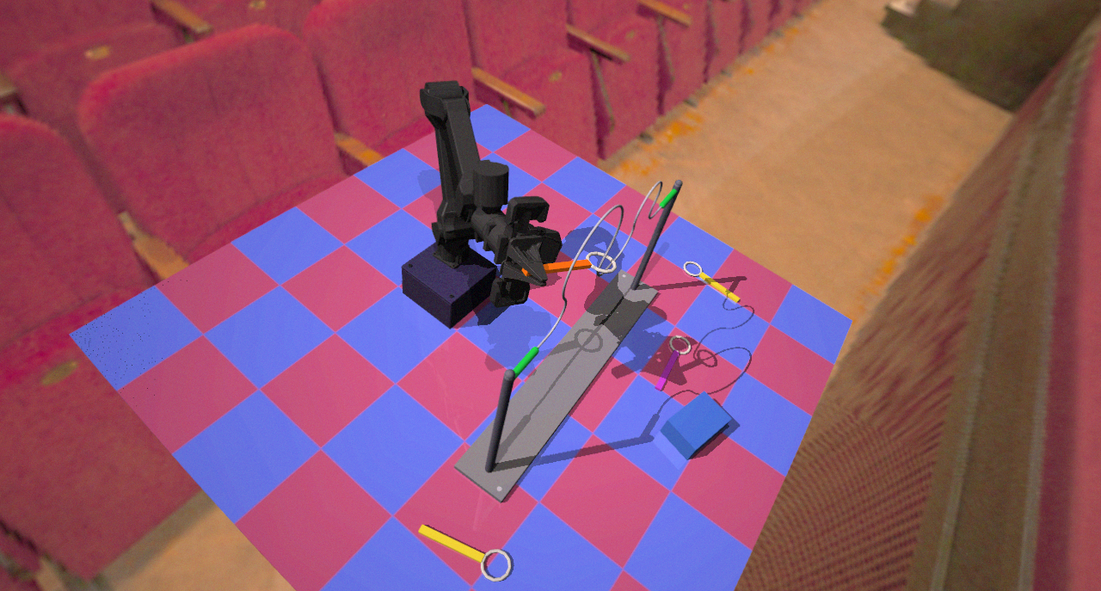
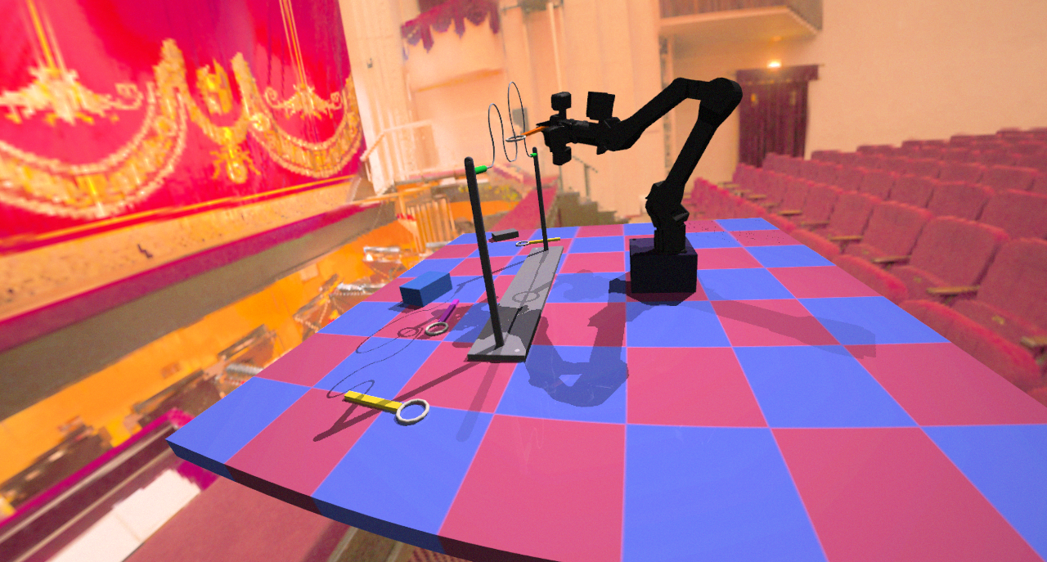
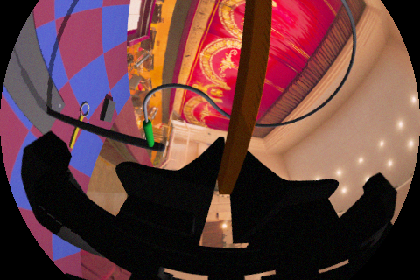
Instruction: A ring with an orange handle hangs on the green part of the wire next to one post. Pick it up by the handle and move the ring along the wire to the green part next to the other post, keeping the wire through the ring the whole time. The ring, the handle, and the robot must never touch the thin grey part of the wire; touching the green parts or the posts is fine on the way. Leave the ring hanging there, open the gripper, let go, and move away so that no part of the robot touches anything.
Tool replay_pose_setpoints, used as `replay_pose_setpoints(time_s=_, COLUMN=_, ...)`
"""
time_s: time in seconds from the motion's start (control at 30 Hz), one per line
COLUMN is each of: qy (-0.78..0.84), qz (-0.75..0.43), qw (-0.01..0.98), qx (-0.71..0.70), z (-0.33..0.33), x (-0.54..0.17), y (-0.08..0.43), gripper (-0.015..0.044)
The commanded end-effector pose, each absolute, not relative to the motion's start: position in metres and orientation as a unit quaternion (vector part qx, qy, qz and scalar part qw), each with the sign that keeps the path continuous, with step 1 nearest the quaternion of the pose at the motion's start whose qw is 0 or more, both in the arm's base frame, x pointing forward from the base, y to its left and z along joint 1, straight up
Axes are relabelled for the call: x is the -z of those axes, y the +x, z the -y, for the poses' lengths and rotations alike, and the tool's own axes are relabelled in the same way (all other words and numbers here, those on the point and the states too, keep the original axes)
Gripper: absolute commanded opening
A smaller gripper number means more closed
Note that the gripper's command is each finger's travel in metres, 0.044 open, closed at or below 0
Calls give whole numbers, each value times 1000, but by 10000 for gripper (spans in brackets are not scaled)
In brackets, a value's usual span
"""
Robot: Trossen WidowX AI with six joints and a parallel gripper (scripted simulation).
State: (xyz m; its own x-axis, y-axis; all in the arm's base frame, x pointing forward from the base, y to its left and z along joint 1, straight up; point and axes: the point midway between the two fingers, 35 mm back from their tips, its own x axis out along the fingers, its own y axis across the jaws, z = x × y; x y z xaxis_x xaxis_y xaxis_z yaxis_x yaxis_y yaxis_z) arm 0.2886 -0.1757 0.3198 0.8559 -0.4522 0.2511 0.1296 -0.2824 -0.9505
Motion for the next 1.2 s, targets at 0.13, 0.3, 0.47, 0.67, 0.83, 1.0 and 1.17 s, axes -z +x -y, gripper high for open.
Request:
replay_pose_setpoints(time_s=0.13, qy=-704, qz=-130, qw=657, qx=235, z=180, x=-289, y=289, gripper=-150)
replay_pose_setpoints(time_s=0.3, qy=-663, qz=-144, qw=699, qx=226, z=180, x=-271, y=289, gripper=-150)
replay_pose_setpoints(time_s=0.47, qy=-618, qz=-157, qw=739, qx=217, z=177, x=-252, y=290, gripper=-150)
replay_pose_setpoints(time_s=0.67, qy=-560, qz=-172, qw=784, qx=204, z=170, x=-230, y=290, gripper=-150)
replay_pose_setpoints(time_s=0.83, qy=-510, qz=-184, qw=818, qx=192, z=163, x=-213, y=290, gripper=-150)
replay_pose_setpoints(time_s=1.0, qy=-457, qz=-195, qw=849, qx=180, z=153, x=-197, y=291, gripper=-150)
replay_pose_setpoints(time_s=1.17, qy=-403, qz=-205, qw=876, qx=166, z=141, x=-182, y=291, gripper=-150)
